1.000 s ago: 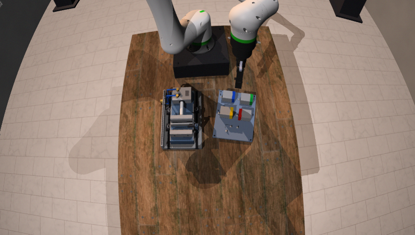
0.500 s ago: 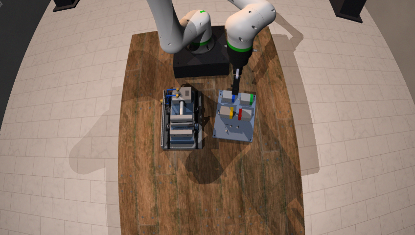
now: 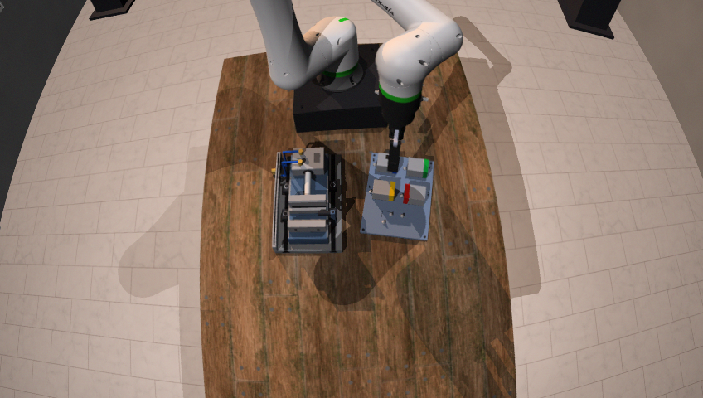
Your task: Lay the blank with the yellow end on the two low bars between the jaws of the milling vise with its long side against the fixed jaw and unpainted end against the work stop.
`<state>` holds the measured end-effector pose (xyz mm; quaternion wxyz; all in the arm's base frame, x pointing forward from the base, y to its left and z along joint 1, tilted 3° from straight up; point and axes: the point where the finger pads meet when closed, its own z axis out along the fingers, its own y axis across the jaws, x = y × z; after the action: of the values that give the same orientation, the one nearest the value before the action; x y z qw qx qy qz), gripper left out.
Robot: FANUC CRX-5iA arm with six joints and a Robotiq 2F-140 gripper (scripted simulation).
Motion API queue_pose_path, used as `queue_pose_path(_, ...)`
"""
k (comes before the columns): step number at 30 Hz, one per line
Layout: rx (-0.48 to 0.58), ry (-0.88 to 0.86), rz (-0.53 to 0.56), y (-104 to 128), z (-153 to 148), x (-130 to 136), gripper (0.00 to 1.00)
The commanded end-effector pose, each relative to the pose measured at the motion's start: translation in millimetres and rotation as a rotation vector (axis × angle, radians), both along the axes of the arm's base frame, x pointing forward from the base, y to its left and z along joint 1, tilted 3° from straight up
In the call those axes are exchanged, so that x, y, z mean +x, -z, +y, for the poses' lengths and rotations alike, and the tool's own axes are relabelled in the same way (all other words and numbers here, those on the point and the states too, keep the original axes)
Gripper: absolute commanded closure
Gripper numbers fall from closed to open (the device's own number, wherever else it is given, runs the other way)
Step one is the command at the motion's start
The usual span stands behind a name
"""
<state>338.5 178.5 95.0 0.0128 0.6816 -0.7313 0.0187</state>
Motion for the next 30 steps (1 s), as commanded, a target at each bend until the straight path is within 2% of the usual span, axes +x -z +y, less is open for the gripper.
queue_pose_path(1, 0.001, 0.000, -0.002, 11.0, -3.1, 3.4, 0.46)
queue_pose_path(9, 0.001, 0.000, -0.002, 40.8, -12.1, 10.5, 0.46)
queue_pose_path(12, 0.001, 0.000, -0.001, 42.8, -13.0, 10.5, 0.46)
queue_pose_path(26, 0.001, 0.000, -0.002, 95.1, -28.5, 23.3, 0.46)
queue_pose_path(30, 0.001, 0.000, -0.001, 92.5, -28.0, 22.3, 0.46)
